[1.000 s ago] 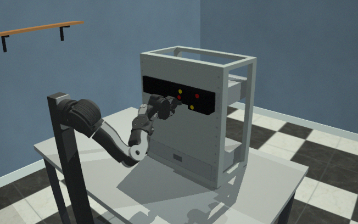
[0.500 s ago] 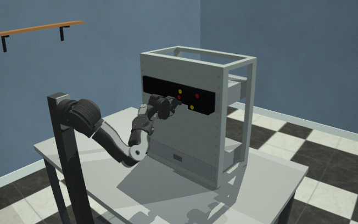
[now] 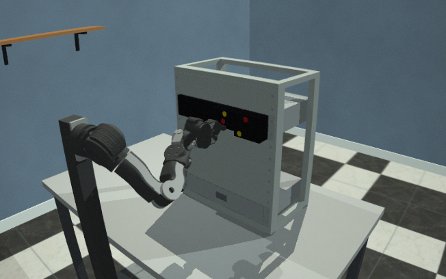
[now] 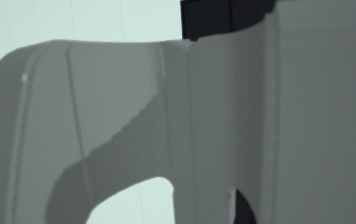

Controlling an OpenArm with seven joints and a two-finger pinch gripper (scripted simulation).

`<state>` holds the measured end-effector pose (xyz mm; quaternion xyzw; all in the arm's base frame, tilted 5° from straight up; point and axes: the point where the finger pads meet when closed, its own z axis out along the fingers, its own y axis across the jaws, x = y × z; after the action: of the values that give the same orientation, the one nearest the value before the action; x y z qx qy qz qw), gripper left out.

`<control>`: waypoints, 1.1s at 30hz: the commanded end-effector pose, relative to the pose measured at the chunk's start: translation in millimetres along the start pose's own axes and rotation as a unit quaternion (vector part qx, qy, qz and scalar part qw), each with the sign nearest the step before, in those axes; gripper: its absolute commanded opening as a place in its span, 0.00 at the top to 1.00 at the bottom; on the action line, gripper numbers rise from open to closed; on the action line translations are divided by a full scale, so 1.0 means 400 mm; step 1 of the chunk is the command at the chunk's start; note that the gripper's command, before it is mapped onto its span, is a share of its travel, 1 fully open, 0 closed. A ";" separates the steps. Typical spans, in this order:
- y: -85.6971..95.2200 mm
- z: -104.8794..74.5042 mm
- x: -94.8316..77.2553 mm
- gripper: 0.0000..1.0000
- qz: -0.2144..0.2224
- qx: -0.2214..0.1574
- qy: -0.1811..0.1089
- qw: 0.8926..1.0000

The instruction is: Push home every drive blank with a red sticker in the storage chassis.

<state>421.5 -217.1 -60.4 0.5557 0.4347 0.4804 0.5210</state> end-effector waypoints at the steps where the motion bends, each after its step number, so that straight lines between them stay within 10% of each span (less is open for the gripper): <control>1: 0.005 -0.001 0.004 1.00 0.001 -0.002 0.001 1.000; 33: -0.003 0.050 0.003 1.00 0.000 0.000 0.000 1.000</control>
<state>440.4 -221.4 -59.3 0.5559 0.4298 0.4804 0.5249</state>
